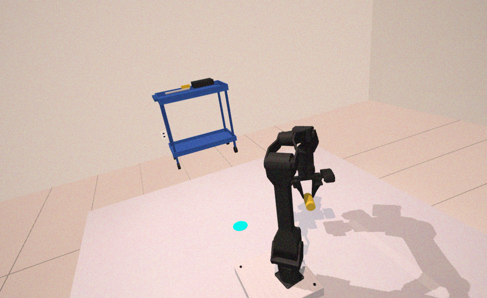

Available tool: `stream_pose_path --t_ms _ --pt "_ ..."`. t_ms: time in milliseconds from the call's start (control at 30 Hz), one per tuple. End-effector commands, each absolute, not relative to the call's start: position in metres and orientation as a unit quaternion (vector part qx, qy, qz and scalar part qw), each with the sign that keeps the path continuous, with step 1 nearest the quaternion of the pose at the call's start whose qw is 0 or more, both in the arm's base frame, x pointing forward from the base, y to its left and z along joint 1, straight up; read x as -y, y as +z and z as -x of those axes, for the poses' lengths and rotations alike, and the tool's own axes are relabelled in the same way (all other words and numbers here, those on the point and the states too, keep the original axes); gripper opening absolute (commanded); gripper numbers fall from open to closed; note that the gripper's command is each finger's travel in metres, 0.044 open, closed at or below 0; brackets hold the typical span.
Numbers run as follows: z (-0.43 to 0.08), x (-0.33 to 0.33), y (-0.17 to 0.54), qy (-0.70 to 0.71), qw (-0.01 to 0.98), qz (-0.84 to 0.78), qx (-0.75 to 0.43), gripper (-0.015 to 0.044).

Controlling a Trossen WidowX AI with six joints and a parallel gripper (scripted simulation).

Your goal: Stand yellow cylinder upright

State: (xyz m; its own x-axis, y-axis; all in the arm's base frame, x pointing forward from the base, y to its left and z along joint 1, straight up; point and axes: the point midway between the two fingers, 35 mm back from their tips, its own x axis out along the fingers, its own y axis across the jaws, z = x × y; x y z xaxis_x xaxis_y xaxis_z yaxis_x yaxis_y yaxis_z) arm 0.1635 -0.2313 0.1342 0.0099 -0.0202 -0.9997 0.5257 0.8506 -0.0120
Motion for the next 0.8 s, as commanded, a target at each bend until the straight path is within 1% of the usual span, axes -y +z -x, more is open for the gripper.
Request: stream_pose_path --t_ms 0,767 --pt "-0.175 0.227 0.137 -0.179 0.693 -0.168 -0.678 0.0105" --pt "-0.232 0.191 0.143 -0.077 0.711 -0.067 -0.695 0.0105"
